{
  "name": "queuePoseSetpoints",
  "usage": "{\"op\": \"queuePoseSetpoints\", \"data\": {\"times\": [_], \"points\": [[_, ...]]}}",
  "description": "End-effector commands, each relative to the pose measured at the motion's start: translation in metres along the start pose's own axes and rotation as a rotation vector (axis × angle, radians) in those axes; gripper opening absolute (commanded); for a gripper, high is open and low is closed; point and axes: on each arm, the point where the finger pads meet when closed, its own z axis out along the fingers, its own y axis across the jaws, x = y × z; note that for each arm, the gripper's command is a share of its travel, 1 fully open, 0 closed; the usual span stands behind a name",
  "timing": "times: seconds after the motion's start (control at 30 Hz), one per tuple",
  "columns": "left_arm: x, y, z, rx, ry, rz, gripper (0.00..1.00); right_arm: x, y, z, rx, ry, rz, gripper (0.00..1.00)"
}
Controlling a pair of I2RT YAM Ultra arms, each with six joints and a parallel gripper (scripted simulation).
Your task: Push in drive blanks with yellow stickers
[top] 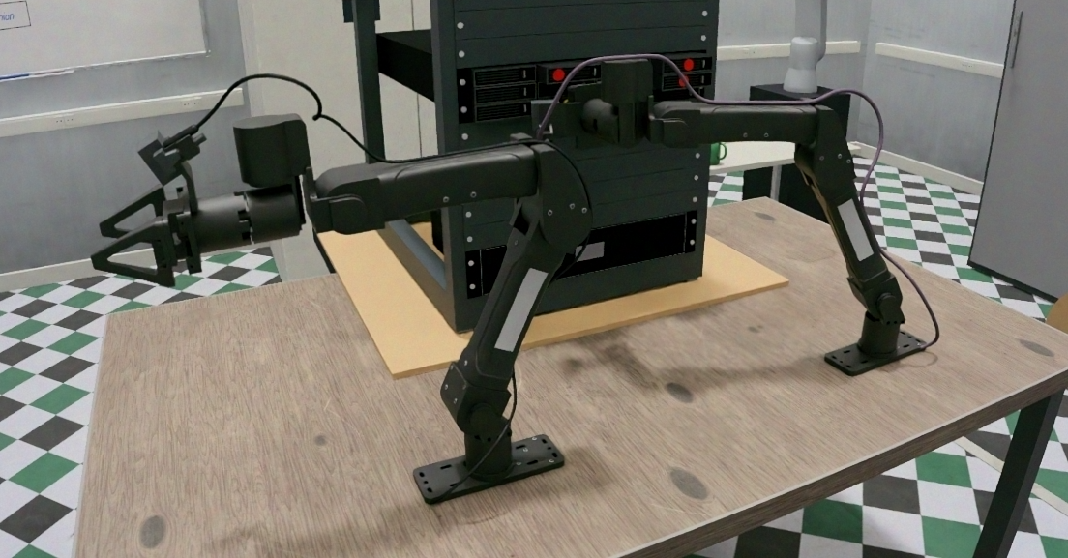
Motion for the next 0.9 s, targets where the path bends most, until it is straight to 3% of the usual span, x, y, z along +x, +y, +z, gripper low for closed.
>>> {"op": "queuePoseSetpoints", "data": {"times": [0.0,0.87], "points": [[-0.012,0.0021,-0.0022,0.001,-0.02,0.006,1.0,0.0123,-0.0273,0.0059,0.023,0.003,0.067,0.0],[-0.012,0.0021,-0.0022,0.001,-0.02,0.006,1.0,0.0124,-0.0284,0.0063,0.027,0.004,0.075,0.0]]}}
